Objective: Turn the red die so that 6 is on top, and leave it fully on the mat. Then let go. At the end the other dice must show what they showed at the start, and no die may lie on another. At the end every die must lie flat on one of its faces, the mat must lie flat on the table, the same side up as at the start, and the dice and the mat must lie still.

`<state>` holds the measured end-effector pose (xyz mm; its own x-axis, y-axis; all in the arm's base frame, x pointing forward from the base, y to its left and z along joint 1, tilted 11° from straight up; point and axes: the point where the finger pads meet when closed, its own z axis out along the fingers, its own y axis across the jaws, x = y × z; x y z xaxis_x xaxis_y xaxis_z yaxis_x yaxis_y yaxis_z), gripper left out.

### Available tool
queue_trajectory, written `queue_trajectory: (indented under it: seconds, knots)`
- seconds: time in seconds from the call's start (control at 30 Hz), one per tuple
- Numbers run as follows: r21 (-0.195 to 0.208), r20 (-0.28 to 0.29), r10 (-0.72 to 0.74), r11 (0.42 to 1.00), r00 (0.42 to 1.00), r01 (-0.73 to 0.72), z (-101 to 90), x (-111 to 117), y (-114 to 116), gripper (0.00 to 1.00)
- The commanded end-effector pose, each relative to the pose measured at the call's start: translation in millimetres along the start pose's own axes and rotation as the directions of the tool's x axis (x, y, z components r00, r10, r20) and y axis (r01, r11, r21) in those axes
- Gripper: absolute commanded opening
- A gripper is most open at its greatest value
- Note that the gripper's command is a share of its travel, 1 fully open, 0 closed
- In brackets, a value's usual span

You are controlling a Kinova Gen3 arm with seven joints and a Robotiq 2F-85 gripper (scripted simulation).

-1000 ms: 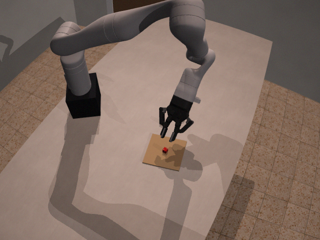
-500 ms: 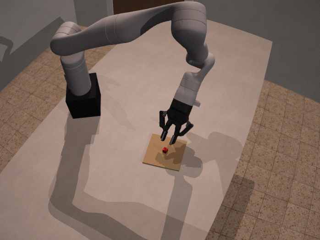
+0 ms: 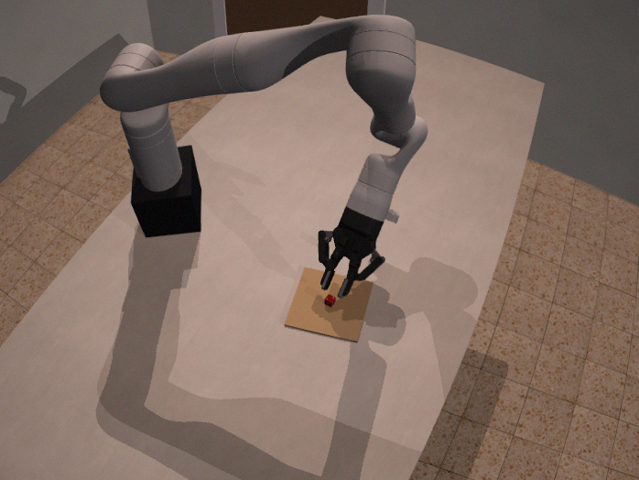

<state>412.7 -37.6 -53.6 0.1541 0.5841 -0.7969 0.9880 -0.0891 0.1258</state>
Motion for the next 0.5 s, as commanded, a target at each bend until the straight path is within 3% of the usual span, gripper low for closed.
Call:
queue_trajectory:
  seconds: [0.0, 0.47]
  knots:
    - [0.003, 0.002, -0.004, 1.0, 1.0, 0.004, 4.3, 4.4, -2.0, 0.31]
    - [0.003, 0.002, -0.004, 1.0, 1.0, 0.004, 14.0, 14.1, -2.1, 0.31]
